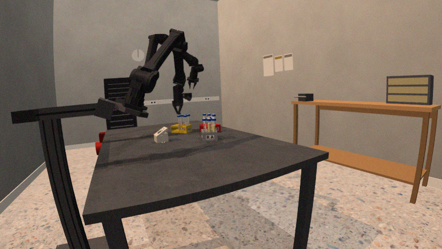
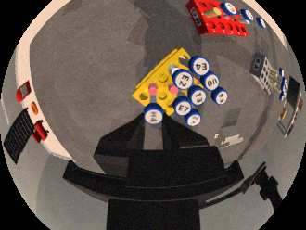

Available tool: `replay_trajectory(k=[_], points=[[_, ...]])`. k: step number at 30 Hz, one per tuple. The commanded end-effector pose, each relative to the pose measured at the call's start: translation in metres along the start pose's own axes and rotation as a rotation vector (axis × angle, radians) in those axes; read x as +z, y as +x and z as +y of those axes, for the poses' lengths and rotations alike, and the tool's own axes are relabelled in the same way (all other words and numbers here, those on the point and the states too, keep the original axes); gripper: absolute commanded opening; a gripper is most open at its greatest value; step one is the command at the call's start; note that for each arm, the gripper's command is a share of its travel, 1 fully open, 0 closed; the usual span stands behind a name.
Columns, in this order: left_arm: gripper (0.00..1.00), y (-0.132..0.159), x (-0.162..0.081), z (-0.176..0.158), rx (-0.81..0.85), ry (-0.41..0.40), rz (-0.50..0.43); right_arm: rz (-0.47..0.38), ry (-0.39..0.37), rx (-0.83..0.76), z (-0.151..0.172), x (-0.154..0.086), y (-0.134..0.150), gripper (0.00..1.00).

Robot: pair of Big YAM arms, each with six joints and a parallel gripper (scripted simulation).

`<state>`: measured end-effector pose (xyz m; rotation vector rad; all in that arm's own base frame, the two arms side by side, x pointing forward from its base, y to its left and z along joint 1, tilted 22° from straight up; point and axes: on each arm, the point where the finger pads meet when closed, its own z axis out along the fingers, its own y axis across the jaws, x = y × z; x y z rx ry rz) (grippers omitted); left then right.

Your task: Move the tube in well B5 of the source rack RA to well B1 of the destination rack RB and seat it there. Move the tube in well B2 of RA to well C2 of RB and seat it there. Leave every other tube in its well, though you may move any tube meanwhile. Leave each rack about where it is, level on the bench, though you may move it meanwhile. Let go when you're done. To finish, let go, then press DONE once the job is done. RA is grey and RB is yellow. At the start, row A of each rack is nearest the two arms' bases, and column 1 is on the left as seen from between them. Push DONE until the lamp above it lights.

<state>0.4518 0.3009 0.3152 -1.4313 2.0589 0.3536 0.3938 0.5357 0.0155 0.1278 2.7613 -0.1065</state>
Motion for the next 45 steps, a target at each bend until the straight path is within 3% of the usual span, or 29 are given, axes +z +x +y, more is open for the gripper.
replay_trajectory(k=[1,10,11,21,45], points=[[0.3,-0.015,-0.013,-0.005,-0.013,0.021,-0.031,-0.023,-0.049,0.022,0.018,-0.007,-0.022,0.0],[0.3,-0.015,-0.013,-0.005,-0.013,0.021,-0.031,-0.022,-0.048,0.017,0.02,-0.003,-0.02,0.0],[0.3,-0.015,-0.013,-0.005,-0.013,0.021,-0.031,-0.028,-0.058,0.025,0.019,-0.011,-0.025,0.0],[0.3,-0.015,-0.013,-0.005,-0.013,0.021,-0.031,-0.022,-0.046,0.02,0.018,0.004,-0.024,0.0],[0.3,-0.015,-0.013,-0.005,-0.013,0.021,-0.031,-0.018,-0.04,0.013,0.014,-0.002,-0.015,0.0]])
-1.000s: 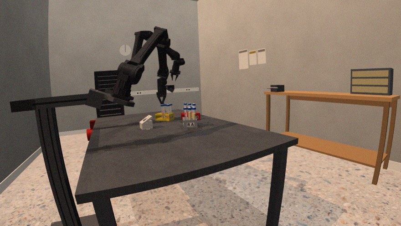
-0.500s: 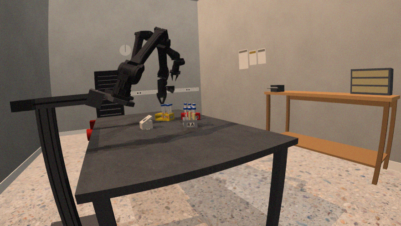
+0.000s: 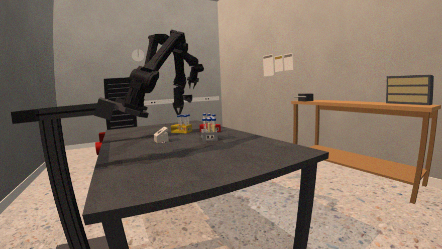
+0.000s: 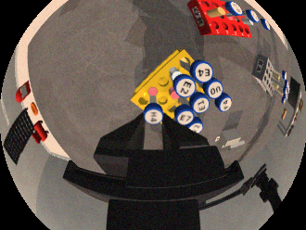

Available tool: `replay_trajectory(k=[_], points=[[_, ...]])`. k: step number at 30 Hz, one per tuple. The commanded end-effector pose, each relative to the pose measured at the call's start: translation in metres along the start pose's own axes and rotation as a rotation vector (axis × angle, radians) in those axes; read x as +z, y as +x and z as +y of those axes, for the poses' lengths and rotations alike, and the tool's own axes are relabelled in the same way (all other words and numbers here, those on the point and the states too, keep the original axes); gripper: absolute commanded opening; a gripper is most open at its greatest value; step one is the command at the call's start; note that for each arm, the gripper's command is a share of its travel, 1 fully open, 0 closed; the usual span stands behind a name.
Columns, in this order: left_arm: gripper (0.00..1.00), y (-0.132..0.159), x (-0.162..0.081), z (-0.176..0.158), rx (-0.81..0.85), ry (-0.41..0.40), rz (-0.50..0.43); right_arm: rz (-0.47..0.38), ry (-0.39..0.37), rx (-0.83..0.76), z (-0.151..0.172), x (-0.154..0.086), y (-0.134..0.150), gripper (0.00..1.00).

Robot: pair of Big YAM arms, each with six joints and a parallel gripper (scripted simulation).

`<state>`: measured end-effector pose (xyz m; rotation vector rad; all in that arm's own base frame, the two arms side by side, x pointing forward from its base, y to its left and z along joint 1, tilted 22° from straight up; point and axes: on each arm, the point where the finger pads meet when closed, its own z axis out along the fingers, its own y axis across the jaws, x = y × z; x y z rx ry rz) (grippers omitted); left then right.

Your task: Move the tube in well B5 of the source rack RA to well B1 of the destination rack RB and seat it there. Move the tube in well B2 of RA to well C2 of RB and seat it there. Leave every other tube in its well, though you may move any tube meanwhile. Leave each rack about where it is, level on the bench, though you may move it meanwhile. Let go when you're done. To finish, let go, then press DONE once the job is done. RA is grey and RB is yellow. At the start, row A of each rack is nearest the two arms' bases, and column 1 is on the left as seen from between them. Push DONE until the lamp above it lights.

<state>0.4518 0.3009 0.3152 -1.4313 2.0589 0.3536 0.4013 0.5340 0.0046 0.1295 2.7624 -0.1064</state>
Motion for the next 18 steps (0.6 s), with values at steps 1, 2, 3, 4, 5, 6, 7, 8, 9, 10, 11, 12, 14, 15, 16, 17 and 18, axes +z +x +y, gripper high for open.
replay_trajectory(k=[1,2,3,4,5,6,7,8,9,10,11,12,14,15,16,17,18], points=[[0.3,-0.0149,-0.0126,-0.0051,-0.013,0.021,-0.031,-0.019,-0.04,0.012,0.0144,-0.0154,-0.0116,0.24],[0.3,-0.0149,-0.0126,-0.0051,-0.013,0.021,-0.031,-0.019,-0.04,0.012,0.0144,-0.0154,-0.0116,0.24],[0.3,-0.0149,-0.0126,-0.0051,-0.013,0.021,-0.031,-0.019,-0.04,0.012,0.0144,-0.0154,-0.0116,0.24],[0.3,-0.0149,-0.0126,-0.0051,-0.013,0.021,-0.031,-0.019,-0.04,0.012,0.0144,-0.0154,-0.0116,0.24],[0.3,-0.0149,-0.0126,-0.0051,-0.013,0.021,-0.031,-0.019,-0.04,0.012,0.0144,-0.0154,-0.0116,0.24],[0.3,-0.0149,-0.0126,-0.0051,-0.013,0.021,-0.031,-0.019,-0.04,0.012,0.0144,-0.0154,-0.0116,0.24],[0.3,-0.0149,-0.0126,-0.0051,-0.013,0.021,-0.031,-0.019,-0.04,0.012,0.0144,-0.0154,-0.0116,0.24],[0.3,-0.0149,-0.0126,-0.0051,-0.013,0.021,-0.031,-0.019,-0.04,0.012,0.0144,-0.0154,-0.0116,0.24],[0.3,-0.0149,-0.0126,-0.0051,-0.013,0.021,-0.031,-0.019,-0.04,0.012,0.0144,-0.0154,-0.0116,0.24],[0.3,-0.0149,-0.0126,-0.0051,-0.013,0.021,-0.031,-0.019,-0.04,0.012,0.0144,-0.0154,-0.0116,0.24],[0.3,-0.0149,-0.0126,-0.0051,-0.013,0.021,-0.031,-0.019,-0.04,0.012,0.0144,-0.0154,-0.0116,0.3],[0.3,-0.0149,-0.0126,-0.0051,-0.013,0.021,-0.031,-0.019,-0.04,0.012,0.0144,-0.0154,-0.0116,0.3],[0.3,-0.0149,-0.0126,-0.0051,-0.013,0.021,-0.031,-0.019,-0.04,0.012,0.0144,-0.0154,-0.0116,0.3],[0.3,-0.0149,-0.0126,-0.0051,-0.013,0.021,-0.031,-0.019,-0.04,0.012,0.0144,-0.0154,-0.0116,0.3],[0.3,-0.0149,-0.0126,-0.0051,-0.013,0.021,-0.031,-0.019,-0.04,0.012,0.0144,-0.0154,-0.0116,0.3],[0.3,-0.0149,-0.0126,-0.0051,-0.013,0.021,-0.031,-0.019,-0.04,0.012,0.0144,-0.0154,-0.0116,0.3],[0.3,-0.0149,-0.0126,-0.0051,-0.013,0.021,-0.031,-0.019,-0.04,0.012,0.0144,-0.0154,-0.0116,0.3]])
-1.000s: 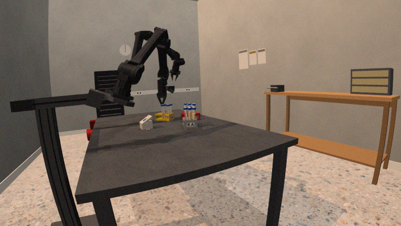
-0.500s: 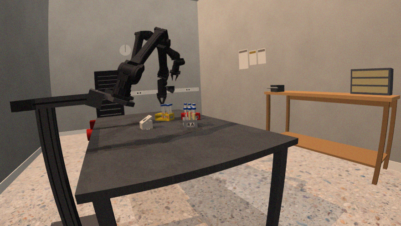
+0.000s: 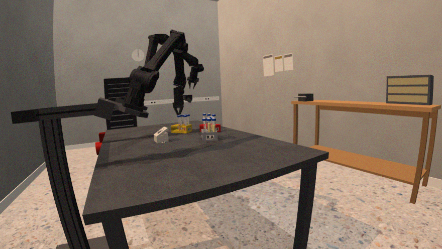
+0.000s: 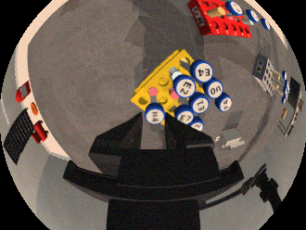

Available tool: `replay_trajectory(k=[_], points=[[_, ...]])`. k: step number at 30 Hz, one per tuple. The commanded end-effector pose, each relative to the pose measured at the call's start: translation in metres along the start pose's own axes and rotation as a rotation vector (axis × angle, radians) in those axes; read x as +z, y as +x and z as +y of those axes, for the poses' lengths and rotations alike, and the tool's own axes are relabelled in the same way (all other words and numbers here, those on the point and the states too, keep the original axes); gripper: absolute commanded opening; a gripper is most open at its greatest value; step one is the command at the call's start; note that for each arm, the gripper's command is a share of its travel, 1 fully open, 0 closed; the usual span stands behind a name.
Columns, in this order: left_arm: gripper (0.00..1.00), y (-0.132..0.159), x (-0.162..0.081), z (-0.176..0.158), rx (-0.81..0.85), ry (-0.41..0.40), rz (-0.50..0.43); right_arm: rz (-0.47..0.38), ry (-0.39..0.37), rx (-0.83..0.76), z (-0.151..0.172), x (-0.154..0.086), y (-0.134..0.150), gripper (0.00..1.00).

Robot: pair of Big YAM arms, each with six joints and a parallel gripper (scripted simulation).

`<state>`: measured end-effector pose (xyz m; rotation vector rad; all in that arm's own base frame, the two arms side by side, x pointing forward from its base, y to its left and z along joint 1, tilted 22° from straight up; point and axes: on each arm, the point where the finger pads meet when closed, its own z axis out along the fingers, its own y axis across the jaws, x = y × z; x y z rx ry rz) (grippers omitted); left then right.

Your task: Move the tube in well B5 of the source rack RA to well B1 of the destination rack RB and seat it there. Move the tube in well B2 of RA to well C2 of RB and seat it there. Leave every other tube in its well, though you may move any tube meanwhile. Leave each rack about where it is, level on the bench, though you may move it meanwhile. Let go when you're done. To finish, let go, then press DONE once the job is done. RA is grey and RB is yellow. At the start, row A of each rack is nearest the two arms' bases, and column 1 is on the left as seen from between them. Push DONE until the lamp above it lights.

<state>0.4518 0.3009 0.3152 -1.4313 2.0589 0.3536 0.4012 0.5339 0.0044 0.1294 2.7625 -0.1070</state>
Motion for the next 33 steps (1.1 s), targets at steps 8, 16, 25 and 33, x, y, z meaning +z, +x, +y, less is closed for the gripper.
replay_trajectory(k=[8,16,25,33], points=[[0.3,-0.015,-0.013,-0.005,-0.013,0.021,-0.031,-0.02,-0.04,0.012,0.014,-0.016,-0.012,0.3],[0.3,-0.015,-0.013,-0.005,-0.013,0.021,-0.031,-0.035,-0.079,0.021,0.026,-0.053,-0.015,0.3],[0.3,-0.015,-0.013,-0.005,-0.013,0.021,-0.031,-0.037,-0.079,0.022,0.023,-0.078,-0.012,0.3],[0.3,-0.015,-0.013,-0.005,-0.013,0.021,-0.031,-0.019,-0.04,0.017,0.017,-0.066,-0.007,0.3]])
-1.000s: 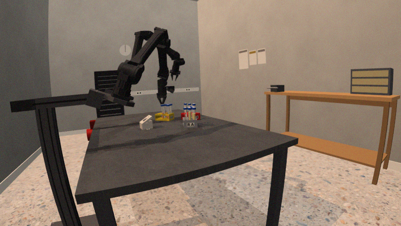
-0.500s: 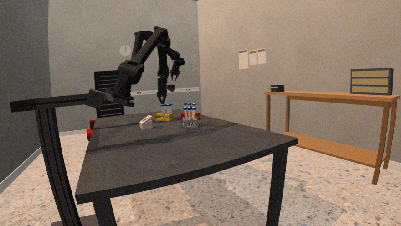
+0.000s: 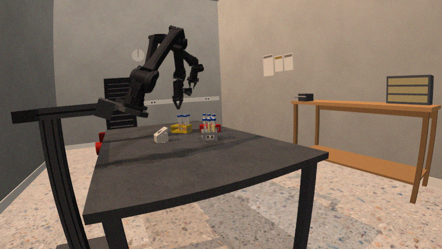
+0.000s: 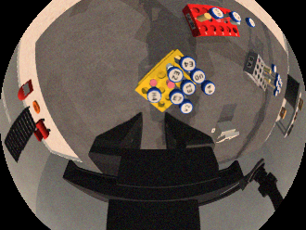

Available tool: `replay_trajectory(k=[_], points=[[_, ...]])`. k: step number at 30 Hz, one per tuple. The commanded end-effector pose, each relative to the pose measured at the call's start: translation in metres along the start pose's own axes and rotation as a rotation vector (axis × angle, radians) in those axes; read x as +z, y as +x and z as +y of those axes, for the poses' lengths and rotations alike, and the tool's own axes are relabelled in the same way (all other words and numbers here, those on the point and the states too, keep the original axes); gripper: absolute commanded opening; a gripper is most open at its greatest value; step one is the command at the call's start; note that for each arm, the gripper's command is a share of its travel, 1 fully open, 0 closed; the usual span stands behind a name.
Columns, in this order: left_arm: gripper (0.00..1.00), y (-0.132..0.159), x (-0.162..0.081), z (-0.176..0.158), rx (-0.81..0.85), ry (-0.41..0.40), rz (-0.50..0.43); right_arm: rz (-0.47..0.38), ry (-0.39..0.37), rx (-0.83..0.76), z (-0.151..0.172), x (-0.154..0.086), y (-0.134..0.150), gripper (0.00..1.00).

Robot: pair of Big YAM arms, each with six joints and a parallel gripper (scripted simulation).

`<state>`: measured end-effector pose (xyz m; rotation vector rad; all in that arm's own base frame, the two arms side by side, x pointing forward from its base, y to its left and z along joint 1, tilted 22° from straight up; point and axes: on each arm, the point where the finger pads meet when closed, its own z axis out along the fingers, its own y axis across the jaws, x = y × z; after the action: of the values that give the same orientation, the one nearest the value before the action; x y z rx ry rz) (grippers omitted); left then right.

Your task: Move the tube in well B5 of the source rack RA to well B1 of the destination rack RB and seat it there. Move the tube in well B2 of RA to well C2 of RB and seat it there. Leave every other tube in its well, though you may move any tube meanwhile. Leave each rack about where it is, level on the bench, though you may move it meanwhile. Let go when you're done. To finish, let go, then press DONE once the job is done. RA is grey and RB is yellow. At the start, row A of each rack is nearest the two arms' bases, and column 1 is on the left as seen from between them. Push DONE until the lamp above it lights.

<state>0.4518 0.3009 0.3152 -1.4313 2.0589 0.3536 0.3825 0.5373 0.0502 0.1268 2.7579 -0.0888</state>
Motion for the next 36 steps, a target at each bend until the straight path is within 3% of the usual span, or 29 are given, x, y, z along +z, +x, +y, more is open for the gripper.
replay_trajectory(k=[1,2,6,11,13,14,16,17,29,34,36], points=[[0.3,-0.015,-0.013,-0.005,-0.013,0.021,-0.031,-0.021,-0.045,0.016,0.021,-0.031,-0.009,0.3],[0.3,-0.015,-0.013,-0.005,-0.013,0.021,-0.031,-0.03,-0.065,0.02,0.023,-0.048,-0.013,0.3],[0.3,-0.015,-0.013,-0.005,-0.013,0.021,-0.031,-0.031,-0.067,0.021,0.024,-0.061,-0.014,0.3],[0.3,-0.015,-0.013,-0.005,-0.013,0.021,-0.031,-0.016,-0.031,0.019,0.021,-0.042,-0.013,0.3],[0.3,-0.015,-0.013,-0.005,-0.013,0.021,-0.031,-0.024,-0.045,0.033,0.017,-0.052,-0.024,0.3],[0.3,-0.015,-0.013,-0.005,-0.013,0.021,-0.031,-0.014,-0.029,0.012,0.014,-0.04,-0.013,0.3],[0.3,-0.015,-0.013,-0.005,-0.013,0.021,-0.031,-0.014,-0.029,0.012,0.014,-0.04,-0.013,0.3],[0.3,-0.015,-0.013,-0.005,-0.013,0.021,-0.031,-0.012,-0.019,0.07,-0.006,-0.041,-0.023,0.3],[0.3,-0.015,-0.013,-0.005,-0.013,0.021,-0.031,-0.013,-0.031,0.473,-0.079,-0.037,-0.054,0.3],[0.3,-0.015,-0.013,-0.005,-0.013,0.021,-0.031,-0.012,-0.038,0.465,-0.091,-0.04,-0.054,0.3],[0.3,-0.015,-0.013,-0.005,-0.013,0.021,-0.031,-0.013,-0.031,0.458,-0.11,-0.036,-0.067,0.3]])
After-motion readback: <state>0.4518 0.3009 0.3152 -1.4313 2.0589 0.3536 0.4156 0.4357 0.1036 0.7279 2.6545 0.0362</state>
